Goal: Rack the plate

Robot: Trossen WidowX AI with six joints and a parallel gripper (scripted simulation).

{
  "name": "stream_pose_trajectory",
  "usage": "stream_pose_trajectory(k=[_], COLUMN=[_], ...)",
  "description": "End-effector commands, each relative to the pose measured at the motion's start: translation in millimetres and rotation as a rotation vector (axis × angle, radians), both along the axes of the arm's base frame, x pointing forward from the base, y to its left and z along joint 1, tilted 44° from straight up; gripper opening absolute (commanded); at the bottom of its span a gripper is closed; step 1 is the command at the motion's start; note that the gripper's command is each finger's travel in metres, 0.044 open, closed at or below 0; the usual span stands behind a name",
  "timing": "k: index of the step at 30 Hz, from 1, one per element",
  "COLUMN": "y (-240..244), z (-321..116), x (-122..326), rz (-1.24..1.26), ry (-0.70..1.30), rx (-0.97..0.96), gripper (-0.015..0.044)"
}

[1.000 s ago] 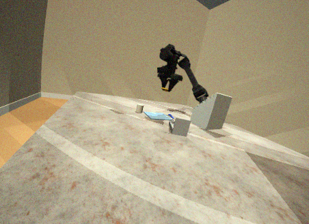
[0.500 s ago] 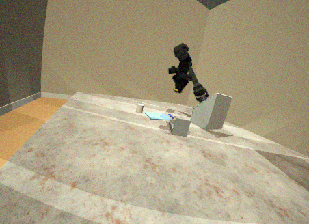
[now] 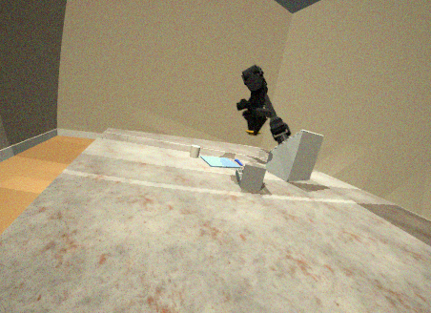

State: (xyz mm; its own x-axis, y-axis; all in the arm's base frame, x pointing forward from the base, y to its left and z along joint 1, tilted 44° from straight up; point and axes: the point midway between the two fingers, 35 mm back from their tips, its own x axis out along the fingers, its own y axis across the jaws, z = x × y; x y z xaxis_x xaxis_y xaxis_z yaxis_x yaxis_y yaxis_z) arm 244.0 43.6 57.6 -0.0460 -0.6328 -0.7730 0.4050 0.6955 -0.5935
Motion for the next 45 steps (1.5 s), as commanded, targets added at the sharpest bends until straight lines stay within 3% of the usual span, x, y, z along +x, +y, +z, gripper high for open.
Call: stream_pose_trajectory(k=[1,23,45], y=[-7,-29,-44], z=[-11,-55,-85], x=[-5,-14,-15], rz=[0.022,0.260,0.656], ry=[0.081,0.356,0.350], rx=[0.057,0.456,0.820], gripper=[0.0000,0.0000,0.0000])
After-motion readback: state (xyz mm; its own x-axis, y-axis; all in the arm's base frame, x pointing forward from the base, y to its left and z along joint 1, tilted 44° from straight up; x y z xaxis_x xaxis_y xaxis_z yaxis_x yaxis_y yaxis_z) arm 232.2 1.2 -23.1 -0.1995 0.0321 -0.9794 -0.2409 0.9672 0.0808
